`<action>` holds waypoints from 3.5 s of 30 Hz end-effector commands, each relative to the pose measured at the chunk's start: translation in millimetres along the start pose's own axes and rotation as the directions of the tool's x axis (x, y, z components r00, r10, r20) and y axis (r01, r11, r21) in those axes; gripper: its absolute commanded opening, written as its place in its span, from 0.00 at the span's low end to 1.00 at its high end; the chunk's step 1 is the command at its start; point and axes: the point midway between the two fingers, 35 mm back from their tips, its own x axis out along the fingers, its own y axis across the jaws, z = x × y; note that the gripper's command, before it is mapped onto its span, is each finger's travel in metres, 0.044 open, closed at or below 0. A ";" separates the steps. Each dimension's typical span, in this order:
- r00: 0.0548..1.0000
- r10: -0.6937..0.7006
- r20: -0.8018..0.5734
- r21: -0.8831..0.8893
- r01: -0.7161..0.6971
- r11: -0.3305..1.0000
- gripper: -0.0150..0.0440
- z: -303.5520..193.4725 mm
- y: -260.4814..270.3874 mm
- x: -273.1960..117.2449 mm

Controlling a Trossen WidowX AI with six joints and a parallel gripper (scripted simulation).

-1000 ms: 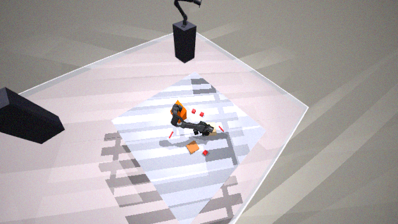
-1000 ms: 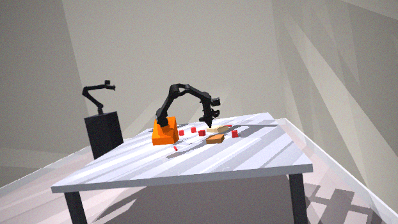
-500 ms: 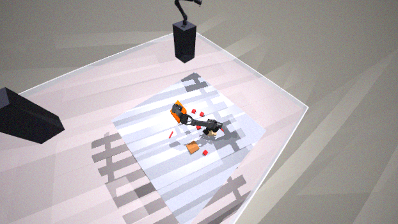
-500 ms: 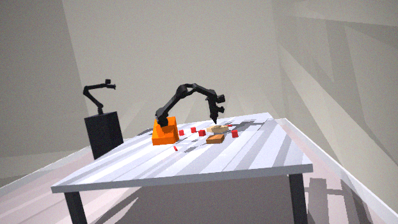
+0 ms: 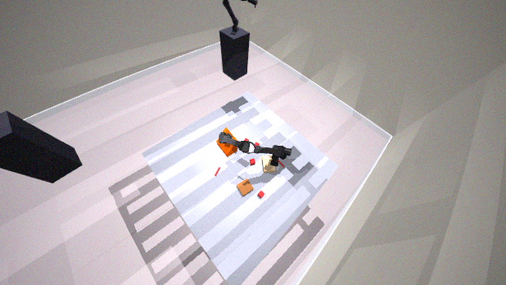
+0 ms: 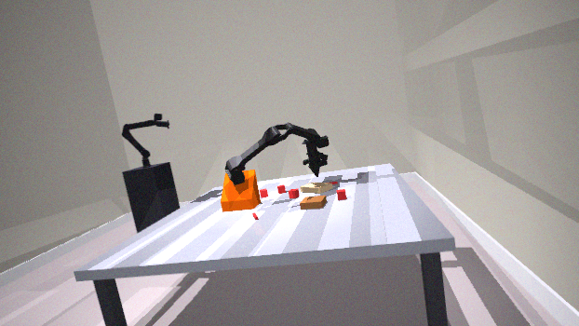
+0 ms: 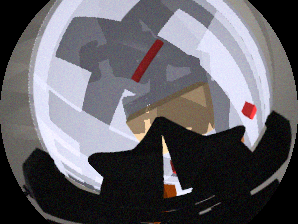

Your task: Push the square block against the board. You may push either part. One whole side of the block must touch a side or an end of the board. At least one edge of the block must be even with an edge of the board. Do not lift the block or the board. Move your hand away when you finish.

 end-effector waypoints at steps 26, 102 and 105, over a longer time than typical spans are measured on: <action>0.999 -0.008 0.038 -0.265 0.017 0.964 0.25 11.4 38.1 58.0; 1.000 -0.011 -0.010 -0.300 0.007 0.954 0.25 -32.8 17.0 57.0; 1.000 -0.011 -0.011 -0.301 0.007 0.953 0.25 -34.5 16.0 56.9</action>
